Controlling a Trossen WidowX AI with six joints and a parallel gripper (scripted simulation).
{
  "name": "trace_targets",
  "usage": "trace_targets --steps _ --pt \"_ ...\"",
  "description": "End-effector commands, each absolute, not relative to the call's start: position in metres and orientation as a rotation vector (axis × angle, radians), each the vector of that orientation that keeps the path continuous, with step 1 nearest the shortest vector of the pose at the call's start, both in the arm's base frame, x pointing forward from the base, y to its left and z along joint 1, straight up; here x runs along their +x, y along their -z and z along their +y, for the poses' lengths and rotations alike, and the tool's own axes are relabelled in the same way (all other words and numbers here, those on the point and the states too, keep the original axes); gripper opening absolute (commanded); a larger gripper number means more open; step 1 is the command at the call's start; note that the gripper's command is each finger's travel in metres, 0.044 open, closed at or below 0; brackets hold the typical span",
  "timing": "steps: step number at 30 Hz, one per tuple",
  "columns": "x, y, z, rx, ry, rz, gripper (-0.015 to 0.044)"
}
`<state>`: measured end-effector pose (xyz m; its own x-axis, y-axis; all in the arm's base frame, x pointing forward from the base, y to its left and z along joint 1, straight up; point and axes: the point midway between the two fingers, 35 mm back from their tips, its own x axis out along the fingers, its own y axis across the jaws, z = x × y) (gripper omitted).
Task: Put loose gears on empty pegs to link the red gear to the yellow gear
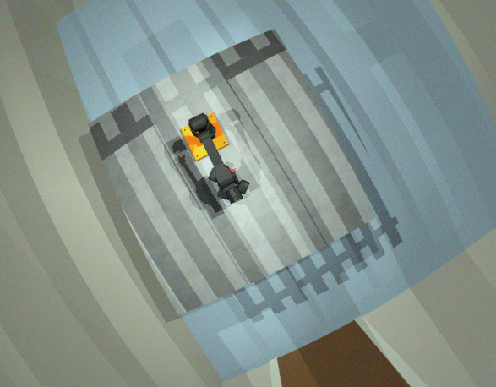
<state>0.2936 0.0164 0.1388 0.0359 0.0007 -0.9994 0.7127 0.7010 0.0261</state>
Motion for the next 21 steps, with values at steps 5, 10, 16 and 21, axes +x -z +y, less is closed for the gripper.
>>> trace_targets --steps 5,10,16,21 --pt "0.293 -0.139 0.016 0.63 0.607 1.447 0.044" --pt "0.293 -0.139 0.016 0.63 0.607 1.447 0.044" --pt "0.292 -0.145 0.051 0.632 0.605 1.449 0.044" --pt "0.277 -0.156 0.121 0.637 0.601 1.453 0.044"
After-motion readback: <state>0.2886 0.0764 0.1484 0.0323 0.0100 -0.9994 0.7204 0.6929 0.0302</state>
